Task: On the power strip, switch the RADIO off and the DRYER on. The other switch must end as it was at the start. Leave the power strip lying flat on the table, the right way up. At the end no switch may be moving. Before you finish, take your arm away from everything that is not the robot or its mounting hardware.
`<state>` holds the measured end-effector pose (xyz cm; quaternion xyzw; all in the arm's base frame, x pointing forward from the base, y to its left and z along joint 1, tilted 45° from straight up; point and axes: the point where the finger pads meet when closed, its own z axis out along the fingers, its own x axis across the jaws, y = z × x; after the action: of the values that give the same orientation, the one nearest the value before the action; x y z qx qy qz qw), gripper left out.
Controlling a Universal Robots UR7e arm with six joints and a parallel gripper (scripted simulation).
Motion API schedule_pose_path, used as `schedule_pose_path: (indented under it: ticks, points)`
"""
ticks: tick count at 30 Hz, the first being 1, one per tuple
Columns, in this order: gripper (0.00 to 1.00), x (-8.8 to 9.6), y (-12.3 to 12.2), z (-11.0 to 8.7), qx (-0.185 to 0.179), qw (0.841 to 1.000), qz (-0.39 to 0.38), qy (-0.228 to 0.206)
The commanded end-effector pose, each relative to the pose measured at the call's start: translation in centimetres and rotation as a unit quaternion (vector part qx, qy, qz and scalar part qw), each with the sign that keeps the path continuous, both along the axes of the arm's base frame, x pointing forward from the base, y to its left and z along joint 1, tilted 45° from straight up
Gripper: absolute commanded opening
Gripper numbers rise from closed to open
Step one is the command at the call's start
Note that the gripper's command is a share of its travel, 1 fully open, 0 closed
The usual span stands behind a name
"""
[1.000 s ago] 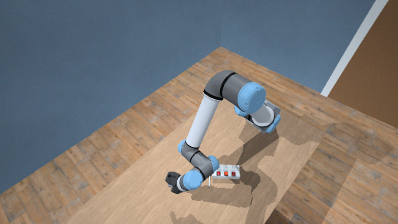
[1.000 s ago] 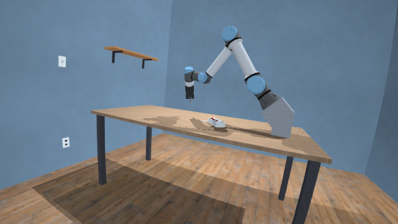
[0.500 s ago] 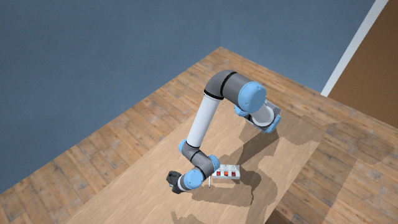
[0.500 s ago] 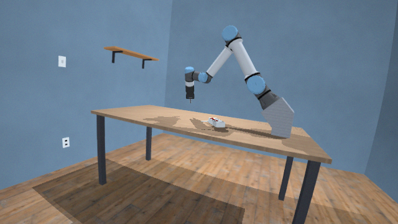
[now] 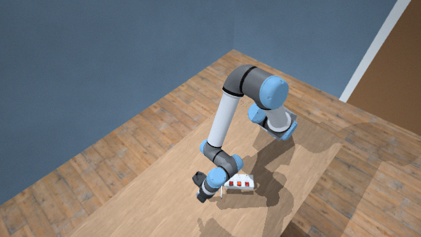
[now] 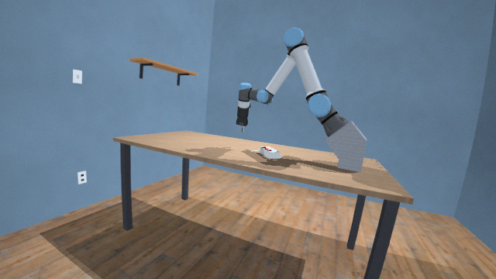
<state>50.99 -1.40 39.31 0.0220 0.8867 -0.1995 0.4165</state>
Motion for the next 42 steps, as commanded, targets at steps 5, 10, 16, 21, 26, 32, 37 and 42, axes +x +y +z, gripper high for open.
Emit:
schedule_pose_path:
  ticks: [5,10,16,21,26,32,37,42]
  points:
    - [0.0,-3.6,4.9,-5.3,0.165,0.984,-0.015,-0.062]
    - [0.0,-6.4,8.6,-9.1,0.281,0.956,-0.03,-0.082]
    - [0.0,-8.5,11.1,-11.5,0.356,0.929,-0.041,-0.089]
    - [0.0,-10.5,13.4,-13.5,0.419,0.902,-0.051,-0.089]
    - [0.0,-11.5,14.5,-14.5,0.448,0.888,-0.057,-0.088]
    - [0.0,-11.6,14.6,-14.6,0.453,0.885,-0.058,-0.087]
    - [0.0,-11.6,14.6,-14.6,0.453,0.885,-0.058,-0.087]
    - [0.0,-11.6,14.6,-14.6,0.453,0.885,-0.058,-0.087]
